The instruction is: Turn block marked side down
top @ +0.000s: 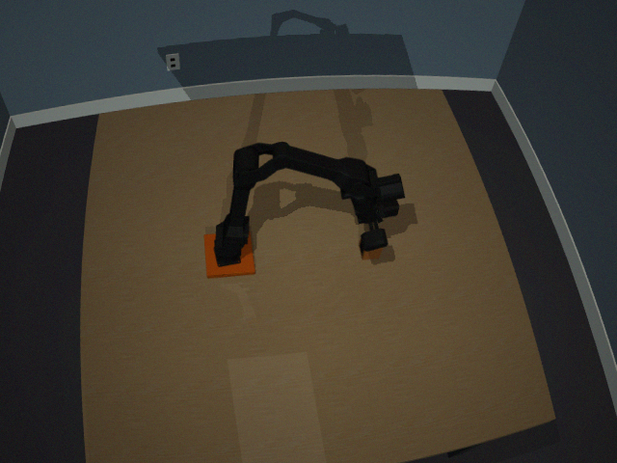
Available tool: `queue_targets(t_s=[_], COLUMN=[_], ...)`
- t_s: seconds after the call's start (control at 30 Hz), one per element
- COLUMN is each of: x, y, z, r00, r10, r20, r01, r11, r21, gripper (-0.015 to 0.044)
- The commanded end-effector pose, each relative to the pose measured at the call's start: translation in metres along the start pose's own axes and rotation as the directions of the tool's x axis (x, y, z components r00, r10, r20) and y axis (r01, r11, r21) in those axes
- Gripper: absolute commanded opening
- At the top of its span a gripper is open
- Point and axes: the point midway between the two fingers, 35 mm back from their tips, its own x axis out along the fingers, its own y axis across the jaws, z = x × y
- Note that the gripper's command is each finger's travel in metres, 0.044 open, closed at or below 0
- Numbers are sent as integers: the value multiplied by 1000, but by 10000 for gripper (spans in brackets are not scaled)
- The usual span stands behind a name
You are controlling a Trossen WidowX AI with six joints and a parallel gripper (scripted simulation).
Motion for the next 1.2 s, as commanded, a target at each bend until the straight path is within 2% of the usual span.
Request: queue_targets(t_s=[0.0,0.27,0.4,0.53,1.17], x=[-2,-7,-5,24,52], y=[-1,0,-1,-1,-1], z=[10,19,20,10,1], r00=[995,949,947,947,947], r10=[-5,-7,-7,-7,-7], r20=[-98,-316,-321,-321,-321], r01=[5,5,5,4,4], r11=[1000,1000,1000,1000,1000], r21=[-7,-10,-10,-10,-10], gripper=[440,440,440,440,440])
